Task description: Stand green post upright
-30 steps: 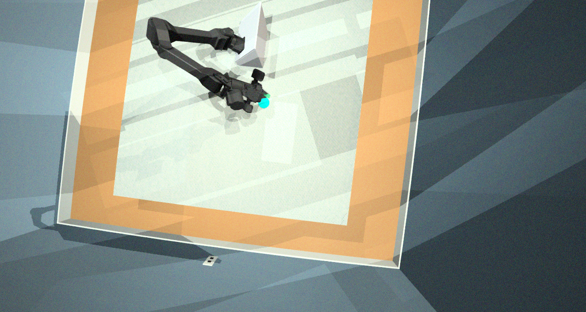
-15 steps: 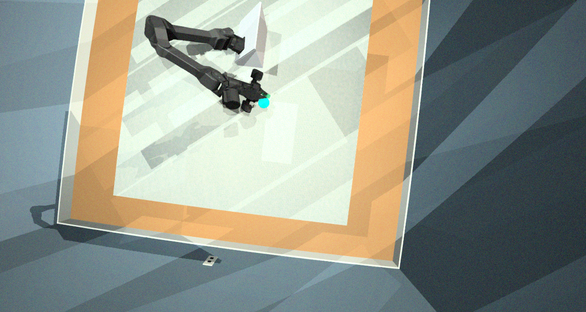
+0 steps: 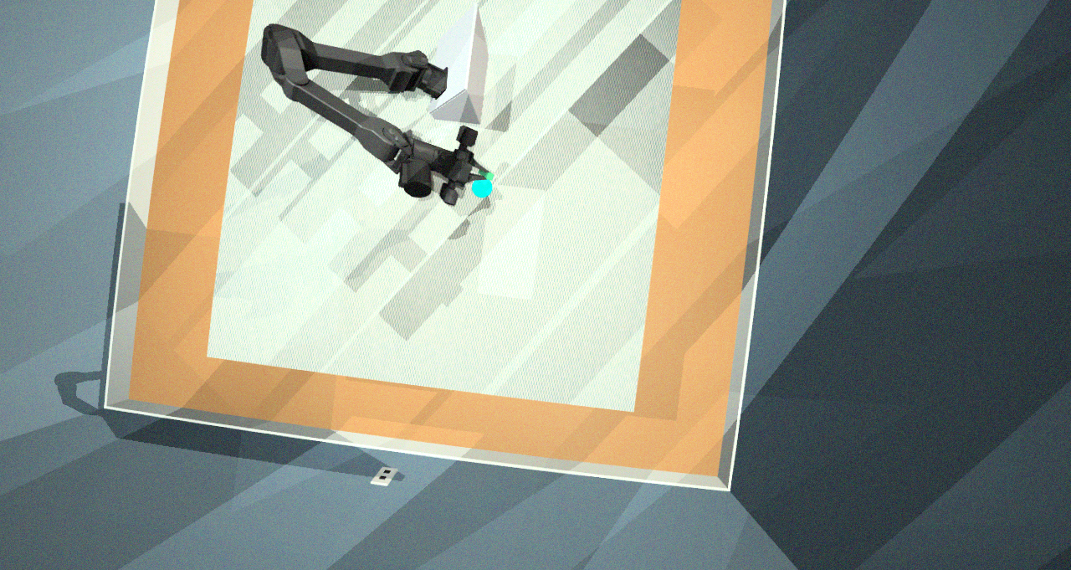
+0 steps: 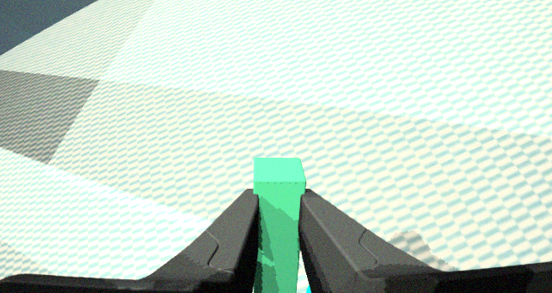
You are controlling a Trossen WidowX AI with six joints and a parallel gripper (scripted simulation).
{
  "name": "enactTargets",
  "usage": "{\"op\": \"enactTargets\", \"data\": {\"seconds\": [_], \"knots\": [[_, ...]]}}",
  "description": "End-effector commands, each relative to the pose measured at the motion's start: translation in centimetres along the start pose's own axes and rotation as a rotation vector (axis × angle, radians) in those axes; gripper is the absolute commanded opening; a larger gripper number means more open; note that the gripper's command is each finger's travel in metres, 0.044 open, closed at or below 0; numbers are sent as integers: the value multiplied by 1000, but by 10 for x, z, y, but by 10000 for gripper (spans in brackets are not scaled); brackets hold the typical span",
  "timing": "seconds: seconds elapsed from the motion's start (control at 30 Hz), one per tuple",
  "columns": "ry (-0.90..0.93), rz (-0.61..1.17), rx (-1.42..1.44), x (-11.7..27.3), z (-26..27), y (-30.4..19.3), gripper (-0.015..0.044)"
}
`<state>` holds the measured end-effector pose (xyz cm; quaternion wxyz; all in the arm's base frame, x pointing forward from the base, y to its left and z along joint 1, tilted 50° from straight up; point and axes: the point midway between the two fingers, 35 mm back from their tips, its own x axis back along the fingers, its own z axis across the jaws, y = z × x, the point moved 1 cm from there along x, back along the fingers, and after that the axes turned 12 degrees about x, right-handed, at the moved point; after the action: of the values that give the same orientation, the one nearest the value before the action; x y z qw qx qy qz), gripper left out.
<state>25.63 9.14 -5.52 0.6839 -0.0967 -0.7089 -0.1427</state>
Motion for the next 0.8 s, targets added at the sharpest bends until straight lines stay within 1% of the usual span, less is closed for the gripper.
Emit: {"op": "enactTargets", "data": {"seconds": [0.0,0.77], "knots": [[-5,-35,9,1,1,-1,23],[-66,-192,57,8,0,-3,23]]}}
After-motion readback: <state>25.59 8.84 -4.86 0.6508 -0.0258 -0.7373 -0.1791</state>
